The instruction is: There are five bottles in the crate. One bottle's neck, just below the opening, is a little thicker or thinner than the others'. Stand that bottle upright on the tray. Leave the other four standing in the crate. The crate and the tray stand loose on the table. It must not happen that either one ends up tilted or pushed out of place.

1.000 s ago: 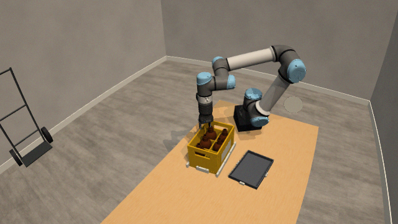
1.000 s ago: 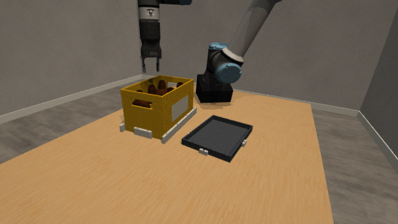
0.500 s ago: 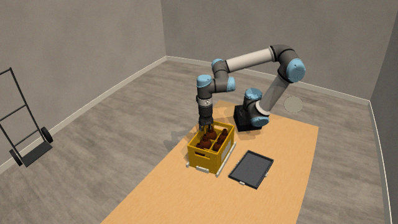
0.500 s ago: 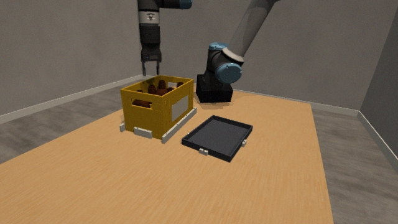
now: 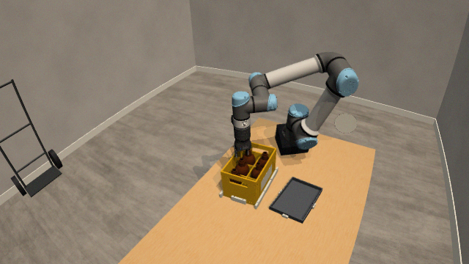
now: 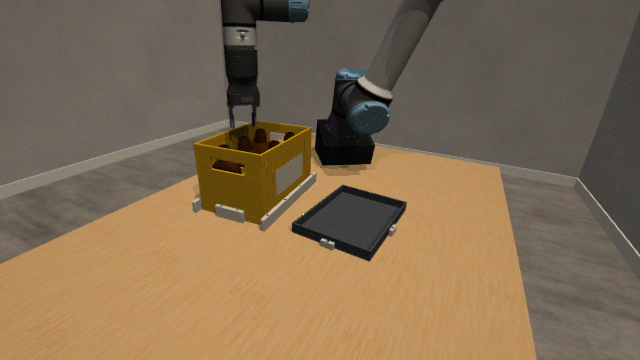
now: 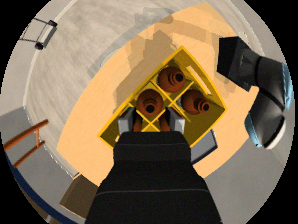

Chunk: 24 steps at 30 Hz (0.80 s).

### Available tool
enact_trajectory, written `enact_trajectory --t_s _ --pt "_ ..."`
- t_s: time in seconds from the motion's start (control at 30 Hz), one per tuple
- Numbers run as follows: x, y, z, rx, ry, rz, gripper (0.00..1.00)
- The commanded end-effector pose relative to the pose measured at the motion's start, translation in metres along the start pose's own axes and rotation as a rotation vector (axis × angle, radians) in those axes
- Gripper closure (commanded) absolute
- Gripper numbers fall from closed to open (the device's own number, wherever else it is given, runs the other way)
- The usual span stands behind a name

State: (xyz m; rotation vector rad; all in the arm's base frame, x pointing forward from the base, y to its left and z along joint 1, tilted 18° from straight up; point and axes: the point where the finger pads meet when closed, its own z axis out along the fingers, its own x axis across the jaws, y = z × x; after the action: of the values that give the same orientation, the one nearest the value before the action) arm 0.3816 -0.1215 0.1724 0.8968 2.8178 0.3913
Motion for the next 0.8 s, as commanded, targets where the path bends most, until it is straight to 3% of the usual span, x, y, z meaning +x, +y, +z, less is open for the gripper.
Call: enact_trajectory --t_s 0.0,0.77 --pt "-0.0007 0.0001 0.0049 0.0 -0.001 0.0 0.0" --pt "-0.0008 0.0002 0.0093 0.0 -0.001 0.0 0.0"
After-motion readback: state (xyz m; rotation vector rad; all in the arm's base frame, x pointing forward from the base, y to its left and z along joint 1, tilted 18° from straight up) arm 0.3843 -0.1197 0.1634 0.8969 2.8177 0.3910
